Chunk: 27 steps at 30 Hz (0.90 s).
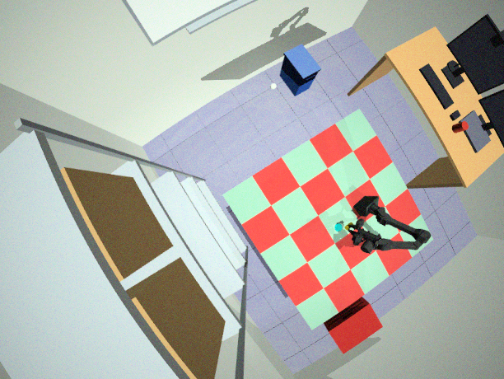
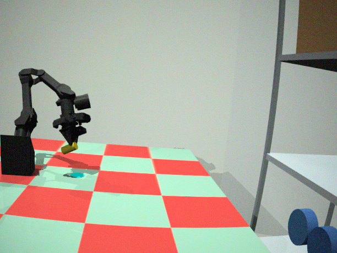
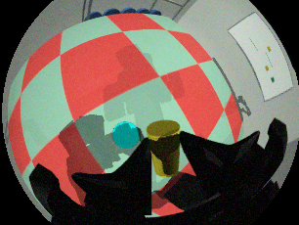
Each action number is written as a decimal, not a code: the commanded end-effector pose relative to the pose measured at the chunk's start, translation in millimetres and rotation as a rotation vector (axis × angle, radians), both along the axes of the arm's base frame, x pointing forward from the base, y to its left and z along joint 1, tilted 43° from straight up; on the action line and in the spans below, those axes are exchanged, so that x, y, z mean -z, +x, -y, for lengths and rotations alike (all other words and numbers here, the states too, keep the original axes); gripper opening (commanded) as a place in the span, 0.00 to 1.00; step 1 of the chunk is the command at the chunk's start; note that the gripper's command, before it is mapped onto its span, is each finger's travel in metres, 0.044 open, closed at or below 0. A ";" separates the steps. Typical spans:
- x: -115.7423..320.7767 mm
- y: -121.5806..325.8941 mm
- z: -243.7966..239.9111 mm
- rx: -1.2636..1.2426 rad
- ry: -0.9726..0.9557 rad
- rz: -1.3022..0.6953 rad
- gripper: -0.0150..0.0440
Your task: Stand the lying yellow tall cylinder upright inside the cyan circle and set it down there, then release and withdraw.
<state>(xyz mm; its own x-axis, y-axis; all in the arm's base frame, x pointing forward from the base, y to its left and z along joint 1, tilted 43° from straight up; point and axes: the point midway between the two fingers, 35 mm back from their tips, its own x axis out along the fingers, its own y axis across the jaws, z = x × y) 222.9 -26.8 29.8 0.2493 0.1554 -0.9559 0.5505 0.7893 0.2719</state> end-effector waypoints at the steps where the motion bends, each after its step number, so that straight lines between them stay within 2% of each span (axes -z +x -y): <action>1: 0.2 -0.6 0.5 0.013 -0.023 0.015 0.43; 27: -0.9 -1.5 0.2 0.093 -0.118 0.131 0.43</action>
<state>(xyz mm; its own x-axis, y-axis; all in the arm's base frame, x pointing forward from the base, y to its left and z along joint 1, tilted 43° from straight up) 221.7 -26.2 30.6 0.3662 0.0330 -0.9300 0.5821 0.7716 0.2565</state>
